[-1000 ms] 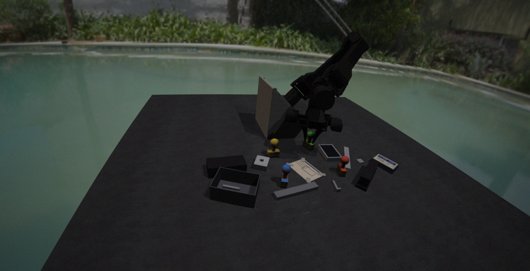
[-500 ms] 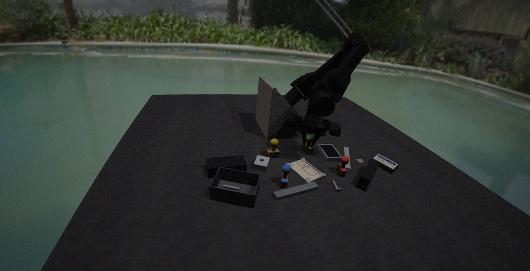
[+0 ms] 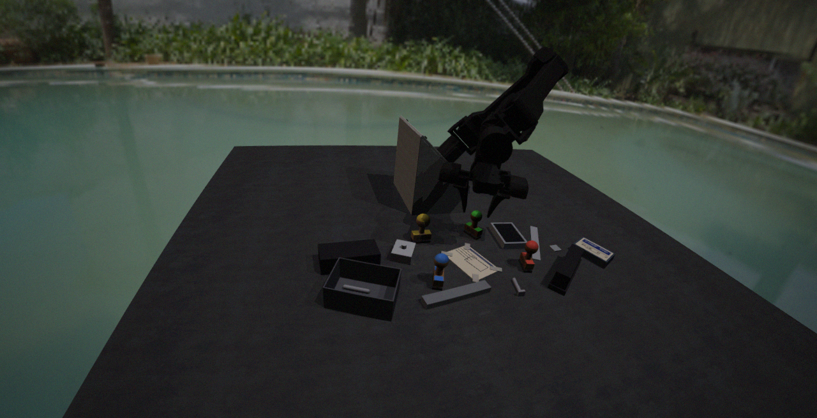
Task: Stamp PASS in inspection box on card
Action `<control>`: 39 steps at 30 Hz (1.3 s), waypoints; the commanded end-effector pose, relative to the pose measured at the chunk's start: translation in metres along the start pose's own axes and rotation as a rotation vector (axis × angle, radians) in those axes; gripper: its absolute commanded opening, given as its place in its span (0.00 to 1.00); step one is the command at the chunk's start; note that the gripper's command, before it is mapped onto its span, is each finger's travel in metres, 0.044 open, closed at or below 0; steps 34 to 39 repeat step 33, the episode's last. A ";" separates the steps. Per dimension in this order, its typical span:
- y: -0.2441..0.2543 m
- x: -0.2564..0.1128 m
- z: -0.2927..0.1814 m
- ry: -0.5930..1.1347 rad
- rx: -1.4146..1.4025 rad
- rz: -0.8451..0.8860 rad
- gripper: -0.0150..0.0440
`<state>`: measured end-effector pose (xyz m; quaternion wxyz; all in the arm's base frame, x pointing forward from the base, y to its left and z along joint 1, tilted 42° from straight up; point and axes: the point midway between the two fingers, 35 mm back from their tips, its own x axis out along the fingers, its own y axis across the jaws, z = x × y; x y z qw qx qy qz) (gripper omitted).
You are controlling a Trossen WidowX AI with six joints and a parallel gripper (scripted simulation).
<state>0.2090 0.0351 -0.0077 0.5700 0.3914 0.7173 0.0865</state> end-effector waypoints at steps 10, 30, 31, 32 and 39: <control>0.000 -0.087 -0.004 -0.014 -0.009 0.008 0.68; 0.000 -0.087 -0.003 -0.016 -0.005 0.012 0.68; 0.000 -0.087 -0.003 -0.016 -0.005 0.012 0.68; 0.000 -0.087 -0.003 -0.016 -0.005 0.012 0.68; 0.000 -0.087 -0.003 -0.016 -0.005 0.012 0.68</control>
